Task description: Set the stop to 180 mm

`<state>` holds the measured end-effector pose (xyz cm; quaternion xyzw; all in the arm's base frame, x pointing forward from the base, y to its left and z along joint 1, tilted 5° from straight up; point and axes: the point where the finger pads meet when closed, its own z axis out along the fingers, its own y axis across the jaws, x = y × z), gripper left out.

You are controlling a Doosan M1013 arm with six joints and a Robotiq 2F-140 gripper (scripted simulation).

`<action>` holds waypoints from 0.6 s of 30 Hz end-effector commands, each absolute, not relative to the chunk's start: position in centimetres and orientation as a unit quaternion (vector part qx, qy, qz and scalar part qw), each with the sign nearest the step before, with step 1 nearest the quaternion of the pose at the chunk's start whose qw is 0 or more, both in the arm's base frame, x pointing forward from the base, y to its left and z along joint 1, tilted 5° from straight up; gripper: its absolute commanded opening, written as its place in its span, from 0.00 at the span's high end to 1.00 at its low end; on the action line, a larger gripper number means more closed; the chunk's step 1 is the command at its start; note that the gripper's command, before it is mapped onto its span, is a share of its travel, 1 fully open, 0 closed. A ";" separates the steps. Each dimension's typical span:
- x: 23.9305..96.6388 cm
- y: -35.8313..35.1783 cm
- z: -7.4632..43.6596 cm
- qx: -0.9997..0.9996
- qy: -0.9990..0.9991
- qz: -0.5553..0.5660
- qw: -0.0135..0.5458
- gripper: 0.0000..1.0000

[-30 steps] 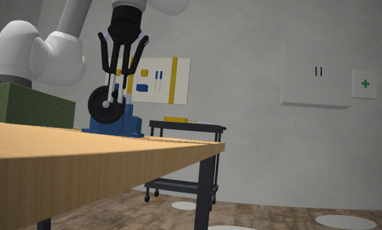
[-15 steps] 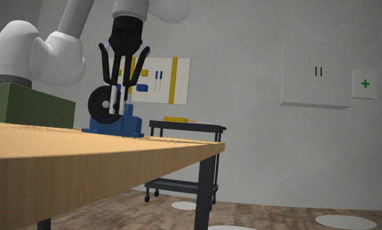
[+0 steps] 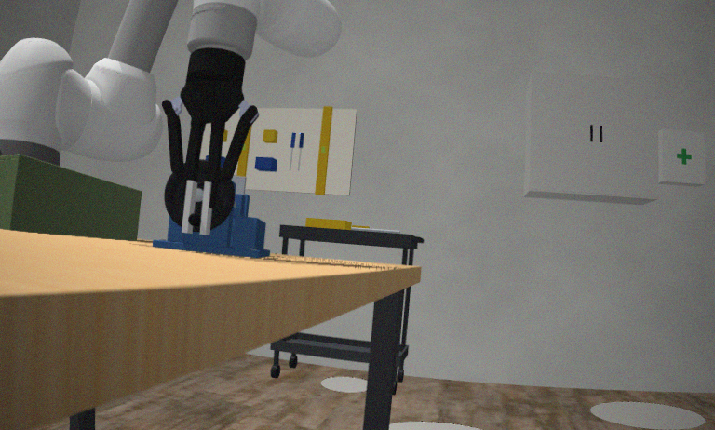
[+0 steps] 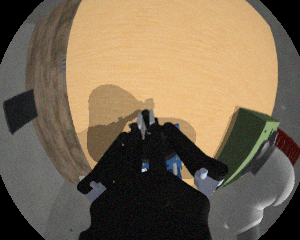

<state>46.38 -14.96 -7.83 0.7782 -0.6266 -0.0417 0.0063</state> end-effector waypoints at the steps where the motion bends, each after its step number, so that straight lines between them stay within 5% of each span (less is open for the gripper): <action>1: 45.5 -15.1 -7.9 0.779 -0.626 -0.043 0.007 0.96; 18: 43.1 -15.8 -6.5 0.779 -0.626 -0.043 0.007 0.96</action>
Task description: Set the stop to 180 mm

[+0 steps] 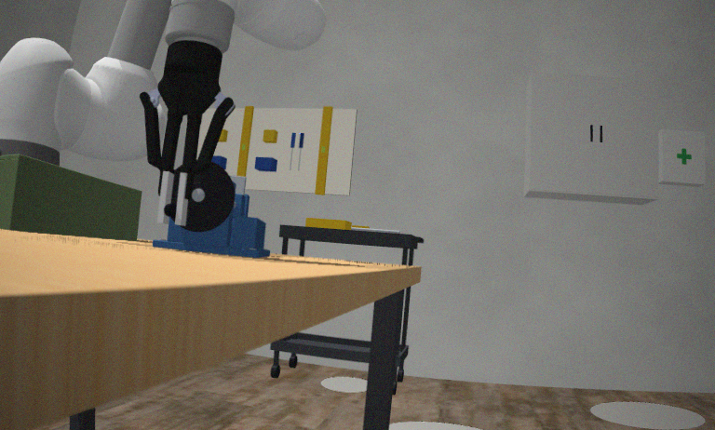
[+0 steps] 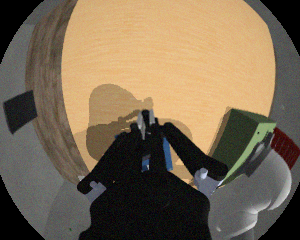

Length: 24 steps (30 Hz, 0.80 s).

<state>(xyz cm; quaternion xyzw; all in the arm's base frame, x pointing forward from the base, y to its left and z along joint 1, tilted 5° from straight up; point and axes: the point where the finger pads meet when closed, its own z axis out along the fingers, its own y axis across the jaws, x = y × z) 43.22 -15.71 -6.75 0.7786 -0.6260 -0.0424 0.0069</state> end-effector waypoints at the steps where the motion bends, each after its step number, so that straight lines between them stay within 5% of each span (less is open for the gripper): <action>1: 43.0 -15.8 -6.4 0.779 -0.626 -0.043 0.007 0.96; 24: 42.4 -16.1 -3.7 0.779 -0.626 -0.043 0.007 0.96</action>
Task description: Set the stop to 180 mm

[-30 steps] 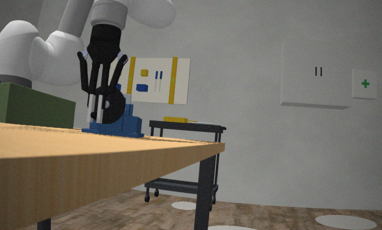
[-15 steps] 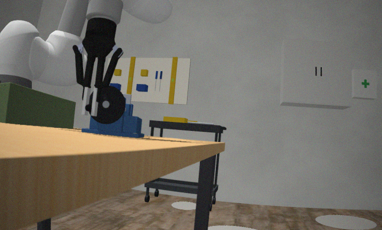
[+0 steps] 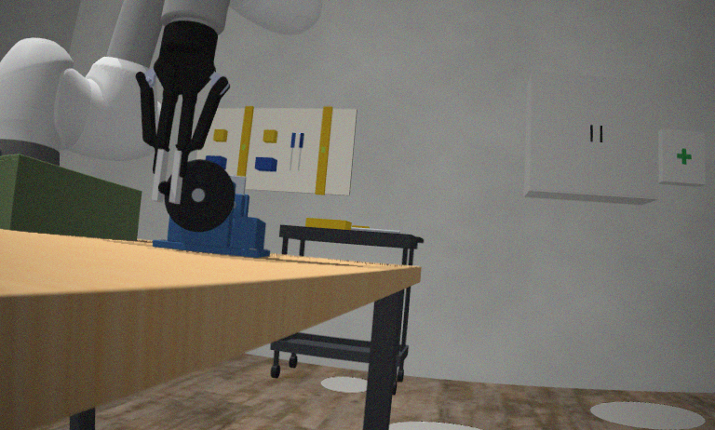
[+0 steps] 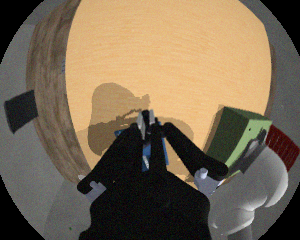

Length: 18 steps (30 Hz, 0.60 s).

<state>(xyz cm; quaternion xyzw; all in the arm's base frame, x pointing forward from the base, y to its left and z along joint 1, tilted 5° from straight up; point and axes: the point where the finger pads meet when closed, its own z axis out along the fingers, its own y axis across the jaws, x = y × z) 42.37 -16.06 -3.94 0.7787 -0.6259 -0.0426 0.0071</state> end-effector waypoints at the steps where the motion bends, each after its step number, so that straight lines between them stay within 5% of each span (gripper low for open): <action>1: 42.5 -16.1 -3.5 0.779 -0.626 -0.043 0.007 0.96; 18: 43.8 -15.9 -1.5 0.779 -0.626 -0.043 0.007 0.96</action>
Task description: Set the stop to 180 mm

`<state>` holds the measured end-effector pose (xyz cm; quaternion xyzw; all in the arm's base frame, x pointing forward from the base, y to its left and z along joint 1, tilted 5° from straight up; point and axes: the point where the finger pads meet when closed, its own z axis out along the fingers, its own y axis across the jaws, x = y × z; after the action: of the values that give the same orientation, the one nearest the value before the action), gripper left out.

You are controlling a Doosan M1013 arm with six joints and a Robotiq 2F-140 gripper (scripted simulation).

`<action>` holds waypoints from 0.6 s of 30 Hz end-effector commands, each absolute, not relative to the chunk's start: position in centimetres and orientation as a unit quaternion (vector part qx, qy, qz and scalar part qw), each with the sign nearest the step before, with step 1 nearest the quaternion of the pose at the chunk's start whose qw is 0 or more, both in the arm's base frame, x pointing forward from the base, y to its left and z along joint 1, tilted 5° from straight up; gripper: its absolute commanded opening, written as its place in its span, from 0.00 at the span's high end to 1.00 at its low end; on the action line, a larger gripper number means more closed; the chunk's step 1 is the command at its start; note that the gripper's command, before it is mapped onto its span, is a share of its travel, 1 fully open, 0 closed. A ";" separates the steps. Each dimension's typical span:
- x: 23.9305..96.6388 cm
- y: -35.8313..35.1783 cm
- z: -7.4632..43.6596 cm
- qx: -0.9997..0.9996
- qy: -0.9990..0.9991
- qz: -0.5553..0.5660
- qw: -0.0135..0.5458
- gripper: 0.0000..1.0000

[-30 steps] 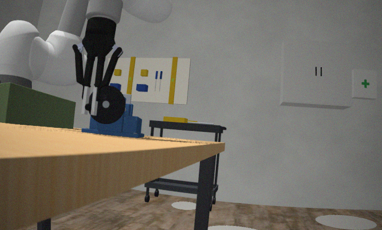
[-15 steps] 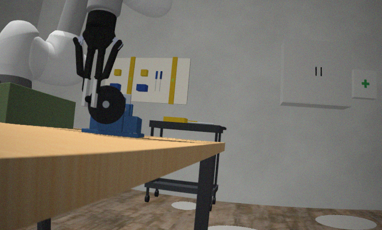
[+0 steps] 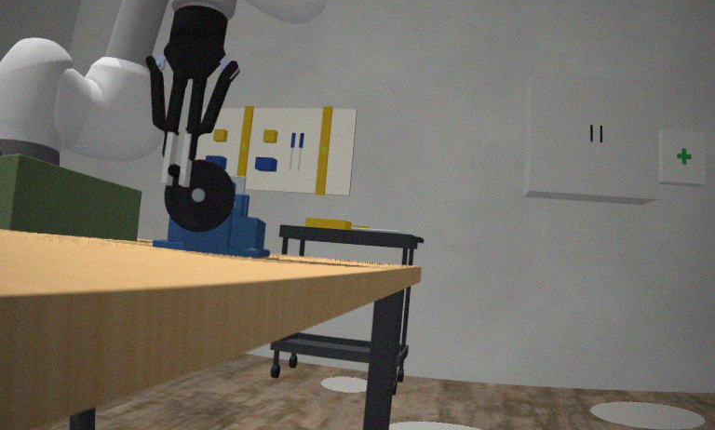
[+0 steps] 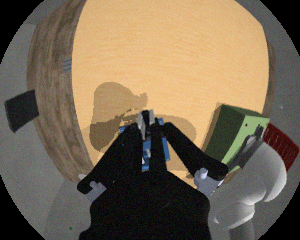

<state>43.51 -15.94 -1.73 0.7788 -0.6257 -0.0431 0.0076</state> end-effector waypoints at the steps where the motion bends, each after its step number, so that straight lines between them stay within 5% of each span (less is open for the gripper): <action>1: 43.8 -15.9 -1.5 0.779 -0.626 -0.043 0.007 0.96; 18: 45.4 -15.6 -0.8 0.779 -0.626 -0.043 0.007 0.96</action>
<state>45.27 -15.61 -0.86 0.7787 -0.6259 -0.0432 0.0075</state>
